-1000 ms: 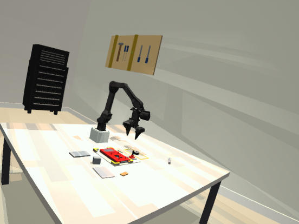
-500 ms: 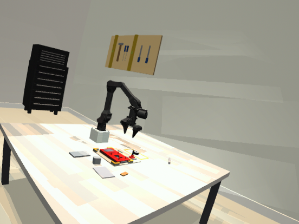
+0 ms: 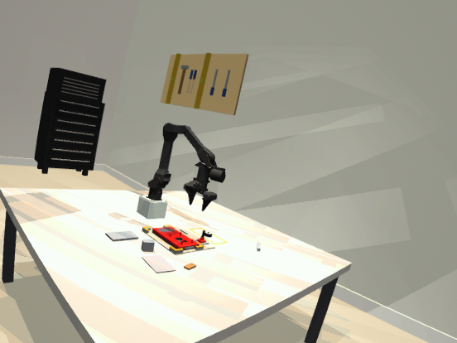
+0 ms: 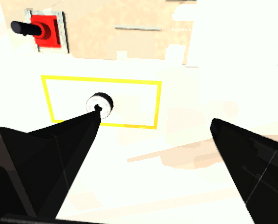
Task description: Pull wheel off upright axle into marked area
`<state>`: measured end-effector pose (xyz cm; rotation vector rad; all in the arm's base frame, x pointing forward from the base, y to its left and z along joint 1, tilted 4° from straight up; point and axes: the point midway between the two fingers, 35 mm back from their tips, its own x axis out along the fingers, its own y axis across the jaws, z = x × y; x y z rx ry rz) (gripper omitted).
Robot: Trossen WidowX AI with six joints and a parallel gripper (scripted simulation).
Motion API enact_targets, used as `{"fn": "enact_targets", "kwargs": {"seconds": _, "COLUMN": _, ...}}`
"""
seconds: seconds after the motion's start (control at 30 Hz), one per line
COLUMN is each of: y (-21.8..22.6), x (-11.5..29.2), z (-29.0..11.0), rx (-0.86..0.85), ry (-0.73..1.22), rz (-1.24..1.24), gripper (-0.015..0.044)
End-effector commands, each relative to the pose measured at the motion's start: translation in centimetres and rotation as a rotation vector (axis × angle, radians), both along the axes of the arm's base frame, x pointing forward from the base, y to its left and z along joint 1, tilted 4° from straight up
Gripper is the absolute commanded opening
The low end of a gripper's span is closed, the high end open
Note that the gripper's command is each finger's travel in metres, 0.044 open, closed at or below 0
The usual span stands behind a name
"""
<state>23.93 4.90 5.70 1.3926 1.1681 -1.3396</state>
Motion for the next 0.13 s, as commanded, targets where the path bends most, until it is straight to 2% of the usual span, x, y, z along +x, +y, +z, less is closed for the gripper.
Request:
{"fn": "enact_targets", "kwargs": {"seconds": 0.0, "y": 0.01, "x": -0.07, "z": -0.02, "rx": 0.002, "ry": 0.002, "rz": 0.005, "gripper": 0.044}}
{"fn": "enact_targets", "kwargs": {"seconds": 0.1, "y": 0.01, "x": -0.07, "z": -0.02, "rx": 0.002, "ry": 0.002, "rz": 0.005, "gripper": 0.044}}
